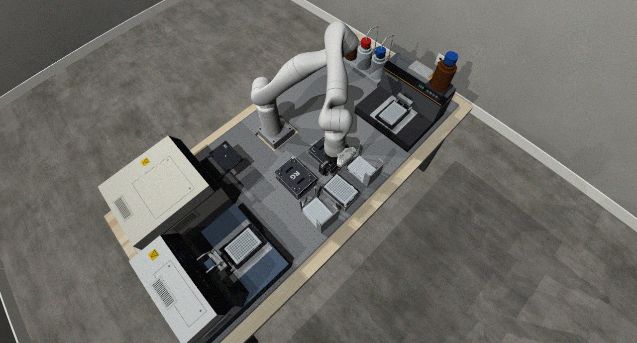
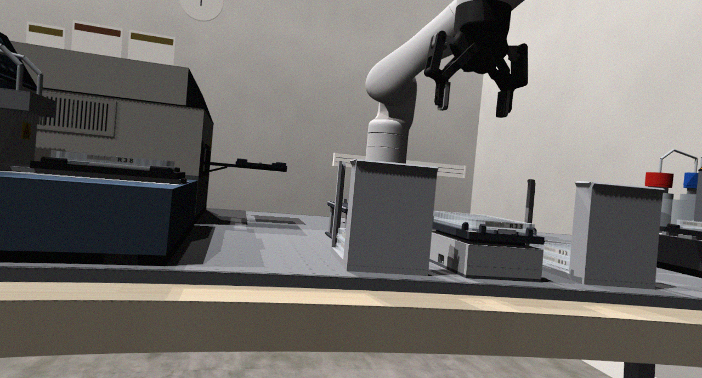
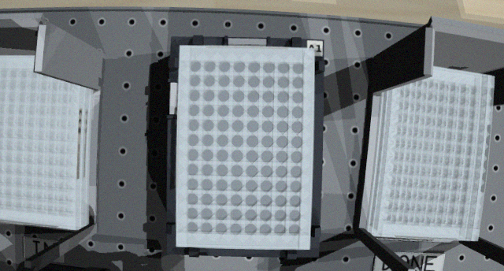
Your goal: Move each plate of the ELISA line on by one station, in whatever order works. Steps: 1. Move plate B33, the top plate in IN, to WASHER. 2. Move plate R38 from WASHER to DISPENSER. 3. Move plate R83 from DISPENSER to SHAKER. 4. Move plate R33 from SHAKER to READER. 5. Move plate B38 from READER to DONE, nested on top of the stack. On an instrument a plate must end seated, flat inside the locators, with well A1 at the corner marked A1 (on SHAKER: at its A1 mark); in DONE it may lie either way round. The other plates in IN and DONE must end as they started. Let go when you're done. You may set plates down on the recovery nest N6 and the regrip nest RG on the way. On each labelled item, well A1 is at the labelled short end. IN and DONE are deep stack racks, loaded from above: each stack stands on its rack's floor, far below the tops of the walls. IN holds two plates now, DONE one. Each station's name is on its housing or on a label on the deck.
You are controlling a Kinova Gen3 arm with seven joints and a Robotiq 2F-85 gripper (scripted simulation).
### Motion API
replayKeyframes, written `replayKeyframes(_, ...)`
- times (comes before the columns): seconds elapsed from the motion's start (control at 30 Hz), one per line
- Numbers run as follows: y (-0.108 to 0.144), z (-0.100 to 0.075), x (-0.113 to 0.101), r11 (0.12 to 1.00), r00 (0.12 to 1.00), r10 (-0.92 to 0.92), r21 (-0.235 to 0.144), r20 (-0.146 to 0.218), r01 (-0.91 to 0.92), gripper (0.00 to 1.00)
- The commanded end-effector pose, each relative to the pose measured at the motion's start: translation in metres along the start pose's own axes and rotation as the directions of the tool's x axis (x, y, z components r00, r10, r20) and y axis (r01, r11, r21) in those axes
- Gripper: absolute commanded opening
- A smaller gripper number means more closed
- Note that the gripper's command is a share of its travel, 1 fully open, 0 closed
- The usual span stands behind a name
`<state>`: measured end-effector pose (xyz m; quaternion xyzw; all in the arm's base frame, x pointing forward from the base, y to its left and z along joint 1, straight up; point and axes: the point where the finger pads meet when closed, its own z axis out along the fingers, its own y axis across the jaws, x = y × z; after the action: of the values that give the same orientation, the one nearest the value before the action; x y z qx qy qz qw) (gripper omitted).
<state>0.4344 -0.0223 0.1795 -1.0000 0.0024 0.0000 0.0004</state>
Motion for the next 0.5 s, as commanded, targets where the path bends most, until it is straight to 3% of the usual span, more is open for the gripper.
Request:
replayKeyframes(0.0,0.000,-0.001,0.011,1.000,1.000,0.000,0.000,-0.001,0.000,1.00)
replayKeyframes(0.37,0.000,-0.001,0.047,1.000,1.000,0.000,0.000,-0.002,0.000,1.00)
replayKeyframes(0.47,0.000,-0.001,0.047,1.000,1.000,0.000,0.000,-0.002,0.000,1.00)
